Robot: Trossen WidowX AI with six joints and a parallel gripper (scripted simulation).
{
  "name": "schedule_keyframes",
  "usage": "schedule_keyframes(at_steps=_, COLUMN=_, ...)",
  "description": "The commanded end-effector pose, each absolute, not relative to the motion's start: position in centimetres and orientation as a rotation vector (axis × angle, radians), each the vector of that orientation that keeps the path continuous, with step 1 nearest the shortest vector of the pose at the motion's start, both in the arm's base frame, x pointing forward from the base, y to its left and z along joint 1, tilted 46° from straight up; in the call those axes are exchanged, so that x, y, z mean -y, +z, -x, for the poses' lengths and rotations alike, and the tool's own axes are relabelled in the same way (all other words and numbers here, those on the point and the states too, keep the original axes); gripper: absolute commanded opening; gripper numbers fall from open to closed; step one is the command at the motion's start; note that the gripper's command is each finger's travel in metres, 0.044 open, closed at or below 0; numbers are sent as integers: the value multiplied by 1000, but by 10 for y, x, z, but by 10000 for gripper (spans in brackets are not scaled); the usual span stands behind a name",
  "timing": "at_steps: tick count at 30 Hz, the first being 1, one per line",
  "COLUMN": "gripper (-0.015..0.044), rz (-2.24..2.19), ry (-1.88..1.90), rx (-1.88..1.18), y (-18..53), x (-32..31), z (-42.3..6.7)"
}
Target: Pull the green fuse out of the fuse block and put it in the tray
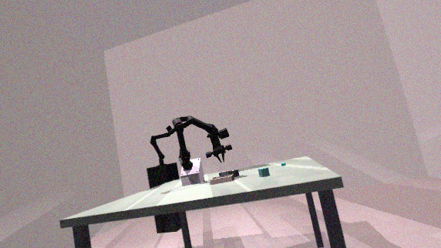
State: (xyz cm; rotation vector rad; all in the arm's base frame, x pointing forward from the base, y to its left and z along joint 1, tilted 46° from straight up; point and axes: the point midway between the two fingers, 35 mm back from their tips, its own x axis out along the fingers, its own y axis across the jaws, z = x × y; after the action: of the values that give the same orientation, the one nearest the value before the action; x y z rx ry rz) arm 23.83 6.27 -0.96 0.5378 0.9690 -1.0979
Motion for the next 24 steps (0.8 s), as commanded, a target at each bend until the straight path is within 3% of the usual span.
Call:
schedule_keyframes(at_steps=1, gripper=72, rz=-854, ry=-1498, rx=-387, y=-18, x=-29, z=-255)
schedule_keyframes(at_steps=24, gripper=72, rz=-854, ry=-1498, rx=-387, y=-22, x=-27, z=-254)
